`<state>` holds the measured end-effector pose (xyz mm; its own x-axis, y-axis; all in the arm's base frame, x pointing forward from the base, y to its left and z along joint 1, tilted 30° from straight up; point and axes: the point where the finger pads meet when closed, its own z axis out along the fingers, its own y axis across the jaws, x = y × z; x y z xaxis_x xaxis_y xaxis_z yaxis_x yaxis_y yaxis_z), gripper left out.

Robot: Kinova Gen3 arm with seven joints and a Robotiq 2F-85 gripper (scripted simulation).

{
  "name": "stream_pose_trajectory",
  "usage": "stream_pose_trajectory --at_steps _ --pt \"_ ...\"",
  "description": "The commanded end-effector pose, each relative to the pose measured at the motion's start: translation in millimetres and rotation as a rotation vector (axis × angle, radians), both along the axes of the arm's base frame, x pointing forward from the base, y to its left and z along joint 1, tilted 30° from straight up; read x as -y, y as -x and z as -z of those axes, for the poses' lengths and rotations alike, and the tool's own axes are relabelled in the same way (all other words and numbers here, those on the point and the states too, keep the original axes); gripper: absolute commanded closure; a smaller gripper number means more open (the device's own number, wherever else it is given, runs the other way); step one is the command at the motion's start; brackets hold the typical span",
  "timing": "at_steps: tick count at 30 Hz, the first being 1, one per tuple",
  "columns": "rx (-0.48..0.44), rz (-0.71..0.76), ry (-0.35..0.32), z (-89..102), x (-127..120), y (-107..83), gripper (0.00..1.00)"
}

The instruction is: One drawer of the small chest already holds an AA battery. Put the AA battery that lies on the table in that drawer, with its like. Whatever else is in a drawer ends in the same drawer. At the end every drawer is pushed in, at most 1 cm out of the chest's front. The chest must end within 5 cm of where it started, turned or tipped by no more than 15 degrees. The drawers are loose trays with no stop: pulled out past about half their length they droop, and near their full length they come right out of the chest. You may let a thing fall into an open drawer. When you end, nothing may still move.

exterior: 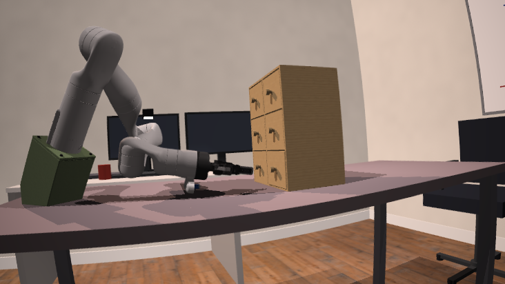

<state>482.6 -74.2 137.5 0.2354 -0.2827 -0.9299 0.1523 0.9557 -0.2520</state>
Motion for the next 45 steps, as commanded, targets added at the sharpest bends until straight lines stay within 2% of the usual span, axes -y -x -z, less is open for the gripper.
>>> stream_pose_trajectory --at_steps 1,31,45 --pt "0.001 0.000 0.000 -0.6 -1 0.0 1.00" --pt "0.001 0.000 0.000 0.4 -10 0.6 1.00" --pt "0.001 0.000 0.000 2.0 -23 1.4 1.00"
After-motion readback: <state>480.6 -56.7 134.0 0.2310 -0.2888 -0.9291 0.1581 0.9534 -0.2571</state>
